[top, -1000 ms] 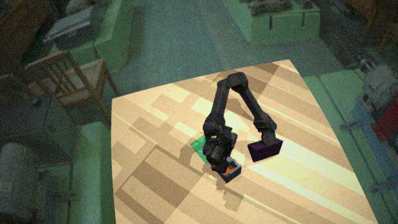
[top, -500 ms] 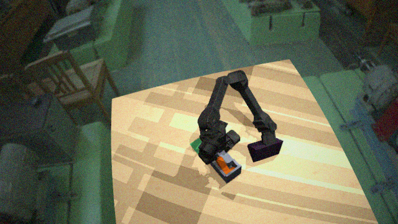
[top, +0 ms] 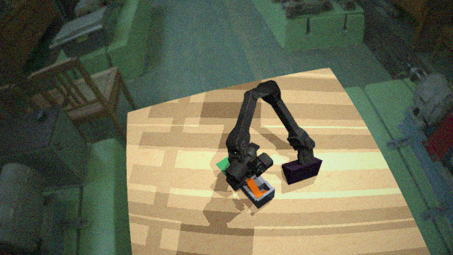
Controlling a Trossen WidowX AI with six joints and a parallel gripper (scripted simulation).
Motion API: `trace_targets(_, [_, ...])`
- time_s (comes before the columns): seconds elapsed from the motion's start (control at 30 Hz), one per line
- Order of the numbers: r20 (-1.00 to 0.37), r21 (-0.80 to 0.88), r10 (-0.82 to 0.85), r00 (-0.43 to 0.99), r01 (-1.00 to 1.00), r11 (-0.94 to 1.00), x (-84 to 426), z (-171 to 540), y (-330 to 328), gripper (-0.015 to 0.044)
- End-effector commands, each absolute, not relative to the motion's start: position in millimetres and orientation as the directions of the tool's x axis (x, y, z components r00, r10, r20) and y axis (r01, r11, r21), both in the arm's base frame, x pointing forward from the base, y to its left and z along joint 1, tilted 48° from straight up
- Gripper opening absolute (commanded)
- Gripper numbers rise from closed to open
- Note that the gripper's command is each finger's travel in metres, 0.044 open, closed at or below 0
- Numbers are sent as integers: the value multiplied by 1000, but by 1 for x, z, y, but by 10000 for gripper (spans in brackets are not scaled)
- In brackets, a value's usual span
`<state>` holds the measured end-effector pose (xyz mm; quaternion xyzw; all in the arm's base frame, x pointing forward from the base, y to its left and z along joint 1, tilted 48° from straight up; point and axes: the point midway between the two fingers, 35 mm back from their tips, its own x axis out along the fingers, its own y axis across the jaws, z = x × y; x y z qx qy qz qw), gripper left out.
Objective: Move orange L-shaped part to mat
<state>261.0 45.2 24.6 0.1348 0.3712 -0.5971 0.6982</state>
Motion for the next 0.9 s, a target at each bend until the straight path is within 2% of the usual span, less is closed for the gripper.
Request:
trace_targets(0.0, [-677,-255,-736,16,933,255,262,20,40,280])
trace_targets(0.83, [-675,-255,-738,16,933,254,262,-5,12,280])
trace_targets(0.87, [-678,-255,-735,10,934,248,261,-3,14,254])
